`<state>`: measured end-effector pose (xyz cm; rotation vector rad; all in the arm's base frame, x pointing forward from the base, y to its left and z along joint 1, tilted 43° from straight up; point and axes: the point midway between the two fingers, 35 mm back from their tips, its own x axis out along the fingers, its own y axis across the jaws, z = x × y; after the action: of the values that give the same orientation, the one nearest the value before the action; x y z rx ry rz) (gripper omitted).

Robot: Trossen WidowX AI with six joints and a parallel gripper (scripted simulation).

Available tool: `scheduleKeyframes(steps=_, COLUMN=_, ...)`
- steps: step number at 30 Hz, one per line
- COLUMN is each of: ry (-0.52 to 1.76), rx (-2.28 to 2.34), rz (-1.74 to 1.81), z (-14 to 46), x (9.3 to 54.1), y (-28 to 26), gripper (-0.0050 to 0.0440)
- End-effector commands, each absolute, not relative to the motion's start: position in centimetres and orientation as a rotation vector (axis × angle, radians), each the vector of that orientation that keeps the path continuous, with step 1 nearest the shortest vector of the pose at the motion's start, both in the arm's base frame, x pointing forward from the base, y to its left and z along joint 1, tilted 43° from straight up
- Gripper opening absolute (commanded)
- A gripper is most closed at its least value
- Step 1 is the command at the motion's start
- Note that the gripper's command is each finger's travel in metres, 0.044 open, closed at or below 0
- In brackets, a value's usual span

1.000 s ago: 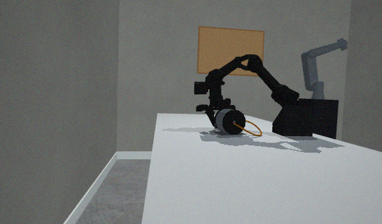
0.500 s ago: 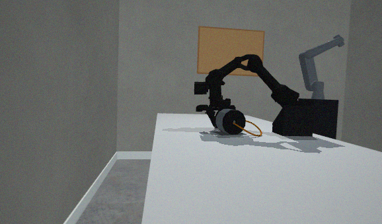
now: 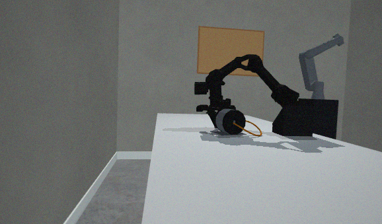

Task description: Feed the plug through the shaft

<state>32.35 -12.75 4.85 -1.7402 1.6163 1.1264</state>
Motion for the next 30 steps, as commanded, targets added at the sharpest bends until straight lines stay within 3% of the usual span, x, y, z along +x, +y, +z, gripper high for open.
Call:
scheduleKeyframes(steps=1, ry=1.618, rx=-1.738, rz=1.122, z=5.6, x=31.7, y=-13.4, gripper=0.0)
scheduleKeyframes(steps=29, ry=1.618, rx=-1.744, rz=1.121, z=6.7, x=30.5, y=-14.9, gripper=0.0)
scheduleKeyframes(steps=30, ry=1.618, rx=-1.744, rz=1.121, z=6.7, x=30.5, y=-14.9, gripper=0.0024)
